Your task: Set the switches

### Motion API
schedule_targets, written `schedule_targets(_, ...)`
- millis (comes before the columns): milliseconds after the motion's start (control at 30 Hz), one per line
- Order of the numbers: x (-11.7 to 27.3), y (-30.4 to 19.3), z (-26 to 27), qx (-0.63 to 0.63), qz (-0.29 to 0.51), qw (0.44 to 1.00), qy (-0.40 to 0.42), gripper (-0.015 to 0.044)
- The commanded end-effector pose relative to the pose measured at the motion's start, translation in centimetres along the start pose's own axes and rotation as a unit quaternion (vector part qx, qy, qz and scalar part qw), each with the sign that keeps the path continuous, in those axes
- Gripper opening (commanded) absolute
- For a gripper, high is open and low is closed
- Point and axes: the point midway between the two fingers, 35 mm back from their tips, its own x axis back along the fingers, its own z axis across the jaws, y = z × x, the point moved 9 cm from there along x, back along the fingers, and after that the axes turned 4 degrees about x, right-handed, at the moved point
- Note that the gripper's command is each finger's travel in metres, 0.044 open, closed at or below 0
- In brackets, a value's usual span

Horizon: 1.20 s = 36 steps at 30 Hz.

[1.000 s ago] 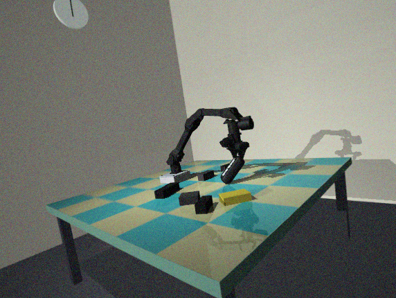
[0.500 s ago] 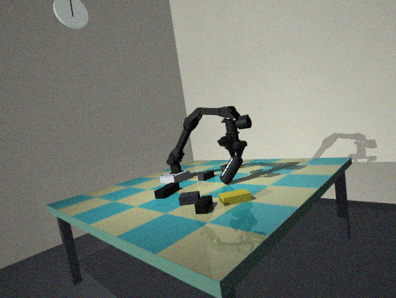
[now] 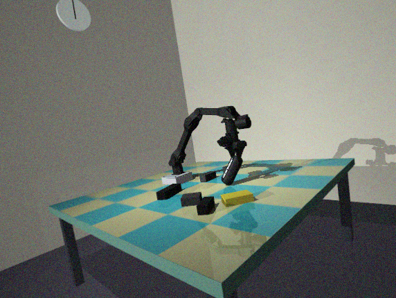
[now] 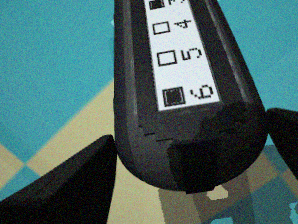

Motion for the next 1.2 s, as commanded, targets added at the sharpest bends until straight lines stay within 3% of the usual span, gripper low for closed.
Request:
schedule_targets(0, 0.2, 0.7, 0.0, -0.002, -0.004, 1.0, 0.001, 0.0336)
schedule_targets(1167, 0.9, 3.4, -0.1, -0.002, -0.005, 1.0, 0.001, 0.0336)
